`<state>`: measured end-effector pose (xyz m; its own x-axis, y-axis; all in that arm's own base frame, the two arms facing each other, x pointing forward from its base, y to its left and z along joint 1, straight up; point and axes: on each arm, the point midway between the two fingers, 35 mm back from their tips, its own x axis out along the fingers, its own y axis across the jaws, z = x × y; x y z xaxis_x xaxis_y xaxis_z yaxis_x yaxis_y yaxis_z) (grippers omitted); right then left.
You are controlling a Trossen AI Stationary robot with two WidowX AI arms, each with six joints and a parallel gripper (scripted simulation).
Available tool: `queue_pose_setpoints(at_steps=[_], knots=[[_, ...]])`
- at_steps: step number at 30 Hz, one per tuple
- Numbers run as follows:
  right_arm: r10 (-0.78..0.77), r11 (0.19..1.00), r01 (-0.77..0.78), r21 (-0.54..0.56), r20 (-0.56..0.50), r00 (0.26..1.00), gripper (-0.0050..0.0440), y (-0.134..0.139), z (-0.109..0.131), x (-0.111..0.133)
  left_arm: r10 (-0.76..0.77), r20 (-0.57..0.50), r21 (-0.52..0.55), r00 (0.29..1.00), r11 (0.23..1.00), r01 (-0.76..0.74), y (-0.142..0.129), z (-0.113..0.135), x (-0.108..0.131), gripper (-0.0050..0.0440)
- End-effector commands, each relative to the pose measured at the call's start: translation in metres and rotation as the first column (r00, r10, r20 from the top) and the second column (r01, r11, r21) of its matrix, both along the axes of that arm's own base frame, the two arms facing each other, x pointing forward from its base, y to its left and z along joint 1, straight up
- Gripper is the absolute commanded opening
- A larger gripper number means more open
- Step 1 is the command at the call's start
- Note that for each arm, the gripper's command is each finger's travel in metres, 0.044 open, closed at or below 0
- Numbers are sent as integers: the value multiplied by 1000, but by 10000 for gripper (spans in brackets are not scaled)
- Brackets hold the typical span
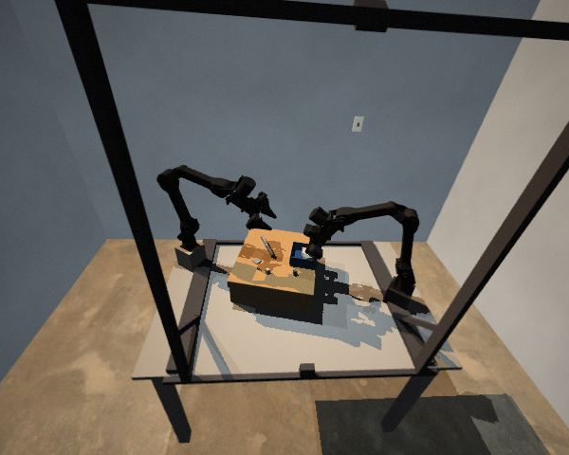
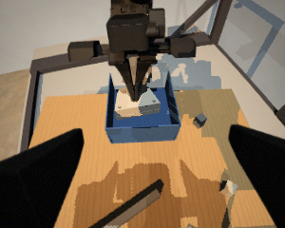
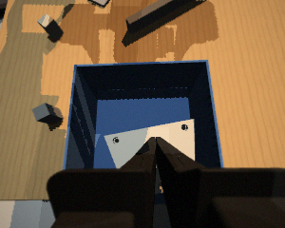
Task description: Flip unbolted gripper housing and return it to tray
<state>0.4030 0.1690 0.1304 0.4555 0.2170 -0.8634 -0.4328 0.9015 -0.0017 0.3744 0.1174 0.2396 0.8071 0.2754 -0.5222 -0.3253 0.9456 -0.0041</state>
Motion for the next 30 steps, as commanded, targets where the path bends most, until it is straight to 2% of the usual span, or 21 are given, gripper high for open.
queue_pose_setpoints(at_steps=[1, 30], knots=[[5, 1000, -5, 9, 18, 1000, 0, -1, 7, -2, -5, 22, 11, 1000, 1000, 5, 0, 9, 0, 435], [5, 1000, -5, 8, 17, 1000, 0, -5, 4, -9, -5, 22, 11, 1000, 1000, 5, 0, 9, 0, 435]])
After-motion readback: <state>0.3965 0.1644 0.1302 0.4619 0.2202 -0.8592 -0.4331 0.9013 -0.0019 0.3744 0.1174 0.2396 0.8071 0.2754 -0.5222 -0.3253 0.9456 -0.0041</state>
